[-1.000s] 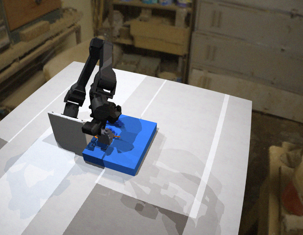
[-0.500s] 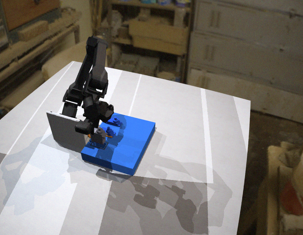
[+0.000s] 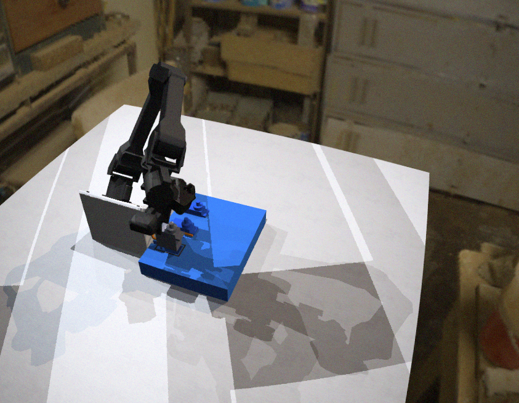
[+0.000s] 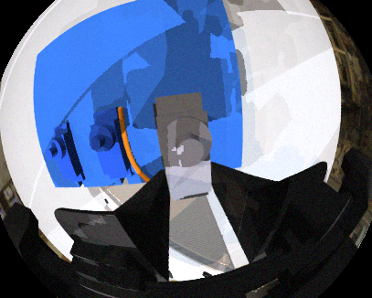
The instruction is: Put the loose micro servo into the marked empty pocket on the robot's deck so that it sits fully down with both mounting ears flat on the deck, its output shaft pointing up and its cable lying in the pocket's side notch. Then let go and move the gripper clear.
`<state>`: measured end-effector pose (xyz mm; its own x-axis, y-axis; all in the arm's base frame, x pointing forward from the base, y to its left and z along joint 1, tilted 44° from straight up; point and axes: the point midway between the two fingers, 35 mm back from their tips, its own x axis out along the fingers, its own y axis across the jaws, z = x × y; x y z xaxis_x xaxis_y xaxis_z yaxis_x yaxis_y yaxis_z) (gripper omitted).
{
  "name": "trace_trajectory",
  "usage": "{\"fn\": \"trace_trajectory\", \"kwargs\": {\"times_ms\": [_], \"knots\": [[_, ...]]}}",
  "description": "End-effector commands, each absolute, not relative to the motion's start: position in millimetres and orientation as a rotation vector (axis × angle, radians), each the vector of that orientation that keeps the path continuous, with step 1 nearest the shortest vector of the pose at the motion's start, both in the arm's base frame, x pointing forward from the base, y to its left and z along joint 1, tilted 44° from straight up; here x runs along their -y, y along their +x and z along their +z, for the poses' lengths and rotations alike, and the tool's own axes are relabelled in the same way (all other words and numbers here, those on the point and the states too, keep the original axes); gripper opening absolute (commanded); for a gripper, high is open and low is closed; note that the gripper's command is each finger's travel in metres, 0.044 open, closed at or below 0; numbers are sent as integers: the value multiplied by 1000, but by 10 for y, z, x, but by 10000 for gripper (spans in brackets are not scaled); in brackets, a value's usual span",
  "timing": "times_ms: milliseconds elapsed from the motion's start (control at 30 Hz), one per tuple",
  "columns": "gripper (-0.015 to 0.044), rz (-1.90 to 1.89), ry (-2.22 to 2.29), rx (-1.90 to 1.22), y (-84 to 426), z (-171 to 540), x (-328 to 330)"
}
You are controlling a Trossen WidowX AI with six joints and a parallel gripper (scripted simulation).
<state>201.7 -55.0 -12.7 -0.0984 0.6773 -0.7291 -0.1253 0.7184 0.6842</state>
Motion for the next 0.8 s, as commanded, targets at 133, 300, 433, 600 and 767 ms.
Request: {"fn": "trace_trajectory", "kwargs": {"times_ms": [133, 300, 433, 600, 767], "knots": [[0, 713, 475, -1529, 2020, -158, 519], [0, 713, 475, -1529, 2015, -193, 485], [0, 713, 476, -1529, 2011, -222, 457], [0, 713, 476, -1529, 2007, -258, 423], [0, 713, 476, -1529, 2003, -287, 396]]}}
